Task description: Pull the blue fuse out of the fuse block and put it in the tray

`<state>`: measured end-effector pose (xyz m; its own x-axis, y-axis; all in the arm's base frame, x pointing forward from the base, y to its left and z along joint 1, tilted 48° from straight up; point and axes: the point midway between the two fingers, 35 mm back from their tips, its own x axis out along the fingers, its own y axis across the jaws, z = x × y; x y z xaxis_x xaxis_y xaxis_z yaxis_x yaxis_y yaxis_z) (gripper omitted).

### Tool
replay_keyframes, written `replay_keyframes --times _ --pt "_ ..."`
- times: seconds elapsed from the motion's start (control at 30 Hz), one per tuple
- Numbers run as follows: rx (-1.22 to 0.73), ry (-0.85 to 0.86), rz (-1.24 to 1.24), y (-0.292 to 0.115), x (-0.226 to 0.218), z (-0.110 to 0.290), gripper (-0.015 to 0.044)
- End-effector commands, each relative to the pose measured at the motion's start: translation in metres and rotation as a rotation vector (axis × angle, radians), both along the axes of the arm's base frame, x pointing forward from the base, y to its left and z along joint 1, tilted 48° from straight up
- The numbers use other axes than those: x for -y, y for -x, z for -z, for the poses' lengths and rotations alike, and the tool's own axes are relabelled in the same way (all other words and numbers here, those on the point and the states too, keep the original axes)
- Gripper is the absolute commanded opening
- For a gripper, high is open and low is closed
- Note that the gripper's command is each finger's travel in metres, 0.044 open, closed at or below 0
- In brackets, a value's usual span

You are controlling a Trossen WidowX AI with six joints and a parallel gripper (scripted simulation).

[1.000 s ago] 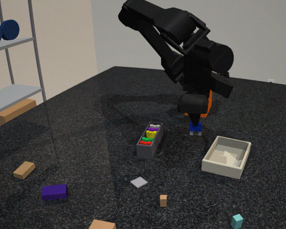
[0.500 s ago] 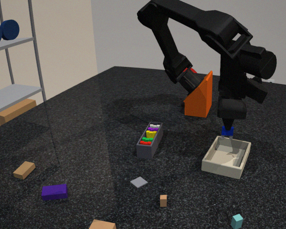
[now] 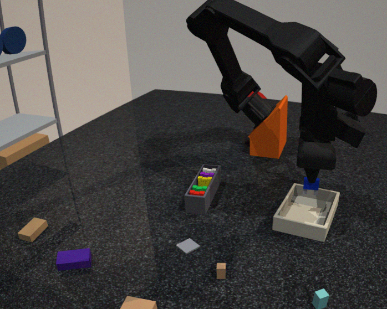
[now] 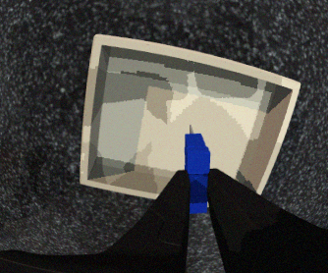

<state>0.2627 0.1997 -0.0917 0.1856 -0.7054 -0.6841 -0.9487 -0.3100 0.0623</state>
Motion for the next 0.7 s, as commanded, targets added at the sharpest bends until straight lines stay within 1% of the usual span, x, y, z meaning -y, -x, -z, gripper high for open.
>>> replay_keyframes --times 0.0,0.43,0.67 --pt "-0.001 0.002 -0.007 -0.002 0.005 0.005 0.0000" --pt "0.000 0.004 -0.007 -0.005 0.018 0.017 0.0000" --pt "0.001 0.001 0.001 -0.004 0.016 0.015 0.0184"
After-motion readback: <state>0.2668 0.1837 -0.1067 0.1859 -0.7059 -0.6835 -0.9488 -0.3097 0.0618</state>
